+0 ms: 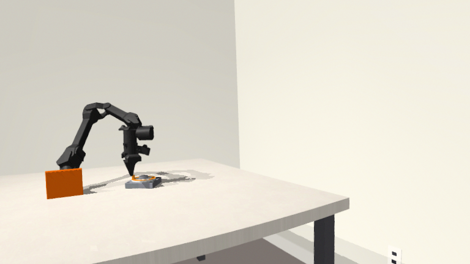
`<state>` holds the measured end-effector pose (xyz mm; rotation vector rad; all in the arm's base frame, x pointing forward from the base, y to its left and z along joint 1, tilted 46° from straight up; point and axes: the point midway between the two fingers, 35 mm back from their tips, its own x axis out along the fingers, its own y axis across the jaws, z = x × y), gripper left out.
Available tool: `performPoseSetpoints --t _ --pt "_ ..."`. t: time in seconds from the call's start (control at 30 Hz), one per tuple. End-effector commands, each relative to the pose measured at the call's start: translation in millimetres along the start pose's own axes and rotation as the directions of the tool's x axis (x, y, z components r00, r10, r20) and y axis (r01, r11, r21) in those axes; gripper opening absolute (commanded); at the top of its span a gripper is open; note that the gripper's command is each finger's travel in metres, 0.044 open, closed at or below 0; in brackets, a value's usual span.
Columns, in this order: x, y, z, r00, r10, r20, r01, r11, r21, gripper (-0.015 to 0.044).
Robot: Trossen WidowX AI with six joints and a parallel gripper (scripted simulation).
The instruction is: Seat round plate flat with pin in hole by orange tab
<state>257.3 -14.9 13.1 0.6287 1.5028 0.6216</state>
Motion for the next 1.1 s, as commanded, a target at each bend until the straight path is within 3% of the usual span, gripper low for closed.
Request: performPoseSetpoints --t 0.0,0.37,1.07 --pt "0.3 3.4 0.8 1.000 0.001 0.004 -0.001 1.000 0.002 0.0000" --pt "-41.8 3.8 -1.5 1.000 -0.001 0.003 0.001 1.000 0.003 0.0000" --pt "-34.2 3.5 -1.1 1.000 0.004 0.000 -0.004 1.000 0.010 0.0000"
